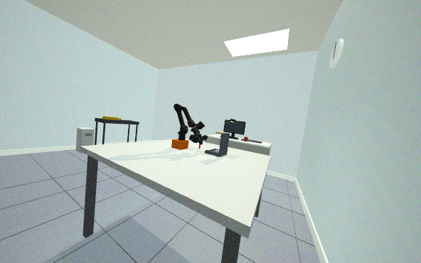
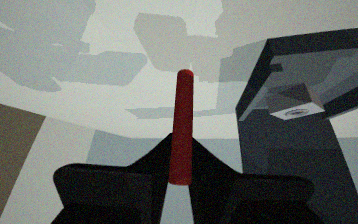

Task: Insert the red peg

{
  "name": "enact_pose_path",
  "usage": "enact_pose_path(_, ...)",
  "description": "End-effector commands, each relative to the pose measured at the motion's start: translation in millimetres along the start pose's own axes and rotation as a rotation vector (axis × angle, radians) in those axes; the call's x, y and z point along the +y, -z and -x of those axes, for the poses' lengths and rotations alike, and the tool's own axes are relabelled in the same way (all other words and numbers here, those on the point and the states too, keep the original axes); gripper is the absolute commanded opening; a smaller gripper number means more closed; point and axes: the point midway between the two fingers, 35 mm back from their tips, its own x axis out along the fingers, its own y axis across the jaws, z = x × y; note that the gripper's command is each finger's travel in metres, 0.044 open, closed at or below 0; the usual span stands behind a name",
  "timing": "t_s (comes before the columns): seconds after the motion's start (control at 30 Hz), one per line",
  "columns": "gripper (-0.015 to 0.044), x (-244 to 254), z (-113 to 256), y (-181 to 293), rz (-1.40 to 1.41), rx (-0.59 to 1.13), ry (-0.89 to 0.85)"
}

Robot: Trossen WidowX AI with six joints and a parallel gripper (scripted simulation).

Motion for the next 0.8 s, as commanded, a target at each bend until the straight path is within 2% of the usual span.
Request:
enact_pose_path(0.0, 0.0000, -1, 2, 3, 0.003, 0.004, 0.006)
enact_pose_path(0.77, 0.0000, -44, -1, 16, 0.022, -0.004, 0.037)
